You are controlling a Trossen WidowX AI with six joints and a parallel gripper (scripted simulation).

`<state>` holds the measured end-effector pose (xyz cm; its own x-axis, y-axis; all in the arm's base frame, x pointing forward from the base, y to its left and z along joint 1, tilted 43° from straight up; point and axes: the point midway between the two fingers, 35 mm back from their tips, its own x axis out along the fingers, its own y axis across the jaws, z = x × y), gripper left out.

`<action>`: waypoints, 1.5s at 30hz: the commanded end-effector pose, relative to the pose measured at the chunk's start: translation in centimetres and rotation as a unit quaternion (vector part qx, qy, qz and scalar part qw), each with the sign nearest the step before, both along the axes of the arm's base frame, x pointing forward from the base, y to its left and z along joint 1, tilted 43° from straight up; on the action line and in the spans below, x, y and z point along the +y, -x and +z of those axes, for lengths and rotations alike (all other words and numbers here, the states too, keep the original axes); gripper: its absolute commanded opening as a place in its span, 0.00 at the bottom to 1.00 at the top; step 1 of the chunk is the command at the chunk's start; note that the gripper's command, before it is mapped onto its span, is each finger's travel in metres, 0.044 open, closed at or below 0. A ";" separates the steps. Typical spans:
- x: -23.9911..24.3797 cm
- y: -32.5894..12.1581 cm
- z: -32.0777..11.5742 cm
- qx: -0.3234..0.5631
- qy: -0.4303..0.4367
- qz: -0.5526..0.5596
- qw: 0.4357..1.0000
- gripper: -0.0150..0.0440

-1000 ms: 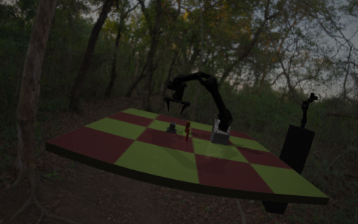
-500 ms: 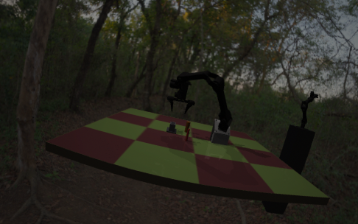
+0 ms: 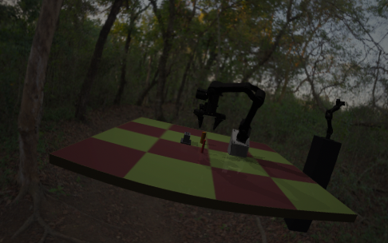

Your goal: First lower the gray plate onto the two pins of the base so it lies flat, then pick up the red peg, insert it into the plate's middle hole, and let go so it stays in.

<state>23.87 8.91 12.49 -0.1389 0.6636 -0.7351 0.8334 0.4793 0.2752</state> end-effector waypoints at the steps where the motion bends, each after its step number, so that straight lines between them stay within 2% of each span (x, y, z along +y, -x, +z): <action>1: 0.4 0.5 -0.7 0.001 -0.002 0.001 1.000 1.00; 10: 3.2 0.9 -3.6 0.000 -0.003 0.001 1.000 1.00; 45: 6.8 1.7 -7.5 0.000 -0.004 0.001 1.000 1.00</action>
<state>22.37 15.45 5.27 -0.1372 0.6661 -0.7332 0.8292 0.4821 0.2829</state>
